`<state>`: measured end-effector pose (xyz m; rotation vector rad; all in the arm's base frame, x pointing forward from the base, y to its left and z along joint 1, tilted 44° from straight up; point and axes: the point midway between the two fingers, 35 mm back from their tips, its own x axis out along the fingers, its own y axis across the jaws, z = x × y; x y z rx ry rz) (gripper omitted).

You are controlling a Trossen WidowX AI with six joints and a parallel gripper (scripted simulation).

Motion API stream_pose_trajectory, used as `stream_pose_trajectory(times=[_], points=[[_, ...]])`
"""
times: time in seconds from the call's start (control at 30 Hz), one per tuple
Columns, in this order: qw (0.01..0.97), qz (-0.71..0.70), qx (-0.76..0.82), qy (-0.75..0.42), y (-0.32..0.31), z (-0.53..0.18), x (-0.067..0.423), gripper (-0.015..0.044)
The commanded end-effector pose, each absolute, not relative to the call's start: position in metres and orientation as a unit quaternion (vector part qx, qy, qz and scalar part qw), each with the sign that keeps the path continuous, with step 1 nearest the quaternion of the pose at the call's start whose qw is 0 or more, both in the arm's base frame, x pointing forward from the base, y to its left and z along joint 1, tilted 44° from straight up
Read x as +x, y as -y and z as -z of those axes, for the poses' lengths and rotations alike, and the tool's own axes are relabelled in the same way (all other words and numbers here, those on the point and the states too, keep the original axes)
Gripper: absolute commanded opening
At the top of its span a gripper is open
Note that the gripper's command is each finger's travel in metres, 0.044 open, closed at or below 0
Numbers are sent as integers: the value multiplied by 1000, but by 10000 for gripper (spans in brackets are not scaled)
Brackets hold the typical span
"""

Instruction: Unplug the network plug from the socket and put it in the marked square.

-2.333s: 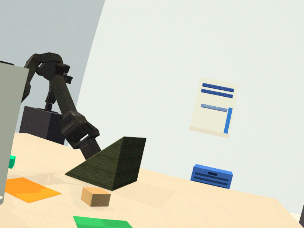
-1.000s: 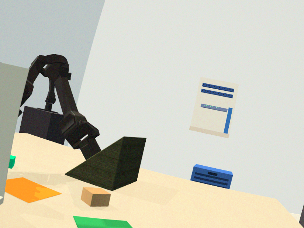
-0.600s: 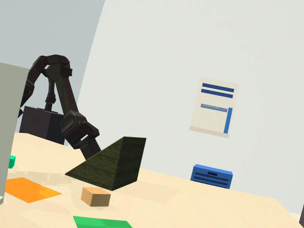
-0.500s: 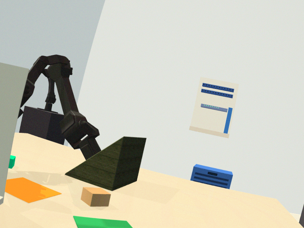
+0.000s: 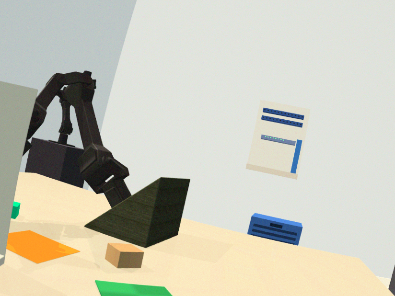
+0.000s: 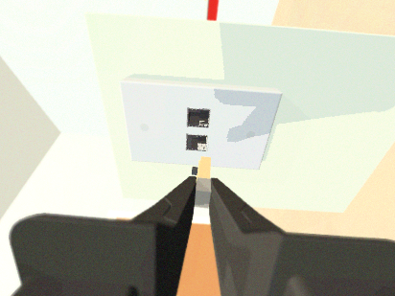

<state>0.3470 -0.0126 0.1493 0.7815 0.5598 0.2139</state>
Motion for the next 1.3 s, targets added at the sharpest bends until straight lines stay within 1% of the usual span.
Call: stream_pose_trajectory(times=[0.0, 1.27], points=[[882, -105, 374, -267, 12, -151, 344, 0], [882, -105, 373, -268, 17, -156, 324, 0]])
